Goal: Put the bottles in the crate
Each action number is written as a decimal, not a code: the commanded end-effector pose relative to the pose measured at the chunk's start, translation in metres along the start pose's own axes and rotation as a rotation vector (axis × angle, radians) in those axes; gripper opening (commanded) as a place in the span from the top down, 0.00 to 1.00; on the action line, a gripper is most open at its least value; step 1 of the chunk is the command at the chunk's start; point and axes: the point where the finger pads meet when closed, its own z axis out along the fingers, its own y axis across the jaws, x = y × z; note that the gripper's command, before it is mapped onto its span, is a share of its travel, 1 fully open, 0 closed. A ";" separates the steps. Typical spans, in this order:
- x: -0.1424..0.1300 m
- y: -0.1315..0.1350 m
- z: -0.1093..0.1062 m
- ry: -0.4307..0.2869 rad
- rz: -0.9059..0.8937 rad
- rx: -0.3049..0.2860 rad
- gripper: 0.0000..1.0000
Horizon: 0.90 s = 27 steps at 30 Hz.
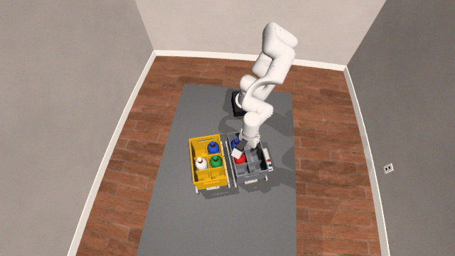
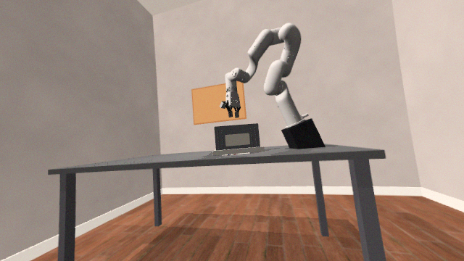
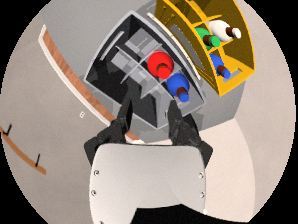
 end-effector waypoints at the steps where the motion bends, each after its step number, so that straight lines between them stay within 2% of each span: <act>1: -0.012 -0.013 -0.009 0.003 0.001 0.001 0.35; 27: -0.083 -0.087 -0.050 0.003 0.001 0.002 0.35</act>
